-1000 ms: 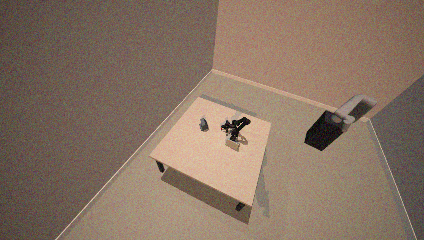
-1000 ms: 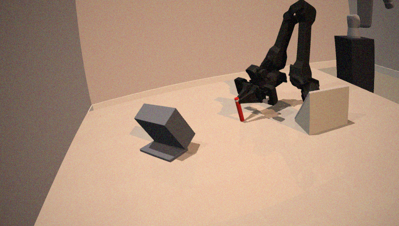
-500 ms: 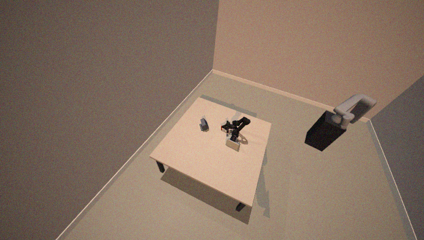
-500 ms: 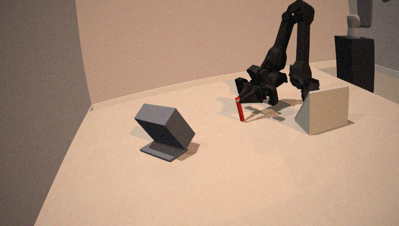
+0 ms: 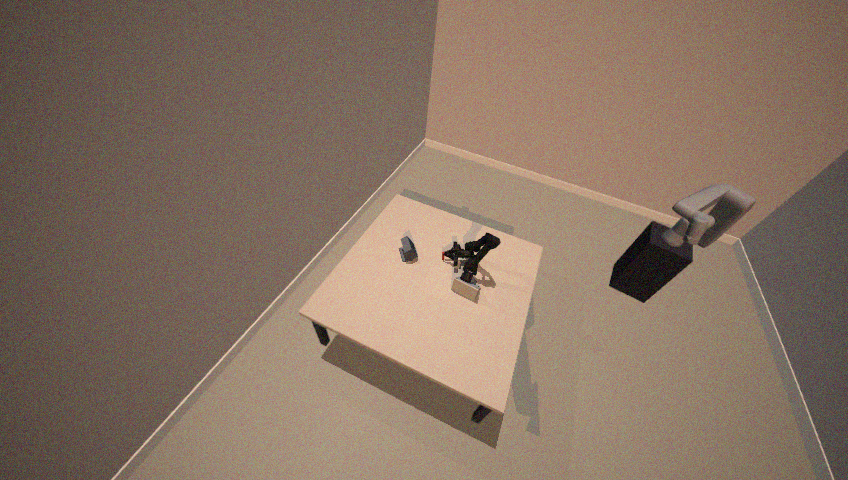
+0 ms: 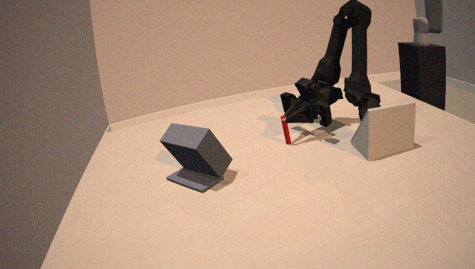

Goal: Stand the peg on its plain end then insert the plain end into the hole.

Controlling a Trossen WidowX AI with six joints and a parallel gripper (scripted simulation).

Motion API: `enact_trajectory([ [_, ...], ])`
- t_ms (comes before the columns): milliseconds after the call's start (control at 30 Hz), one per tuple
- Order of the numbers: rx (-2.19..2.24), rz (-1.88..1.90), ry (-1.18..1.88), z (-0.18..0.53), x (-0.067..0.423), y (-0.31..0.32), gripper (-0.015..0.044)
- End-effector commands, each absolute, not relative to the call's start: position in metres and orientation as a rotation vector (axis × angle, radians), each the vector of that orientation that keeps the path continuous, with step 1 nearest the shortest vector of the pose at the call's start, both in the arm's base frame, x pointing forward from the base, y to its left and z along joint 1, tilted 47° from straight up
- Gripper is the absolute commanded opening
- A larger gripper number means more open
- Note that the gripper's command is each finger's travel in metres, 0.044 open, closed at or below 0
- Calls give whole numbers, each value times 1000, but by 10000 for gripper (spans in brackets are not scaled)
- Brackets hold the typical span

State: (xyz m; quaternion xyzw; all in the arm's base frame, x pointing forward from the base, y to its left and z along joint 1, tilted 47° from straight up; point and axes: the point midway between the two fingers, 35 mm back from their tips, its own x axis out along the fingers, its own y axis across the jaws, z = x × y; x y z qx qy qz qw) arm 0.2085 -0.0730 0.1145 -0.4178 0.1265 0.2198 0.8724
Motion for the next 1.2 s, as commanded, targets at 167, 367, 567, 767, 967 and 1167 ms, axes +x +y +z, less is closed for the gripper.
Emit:
enact_trajectory([
  [167,-874,464,258,113,207,-76,49],
  [367,-874,470,247,113,206,-76,49],
  [567,-874,477,237,113,206,-77,49],
  [767,-874,483,226,113,205,-77,49],
  [967,-873,490,216,113,205,-78,49],
  [1167,-872,496,205,113,204,-79,49],
])
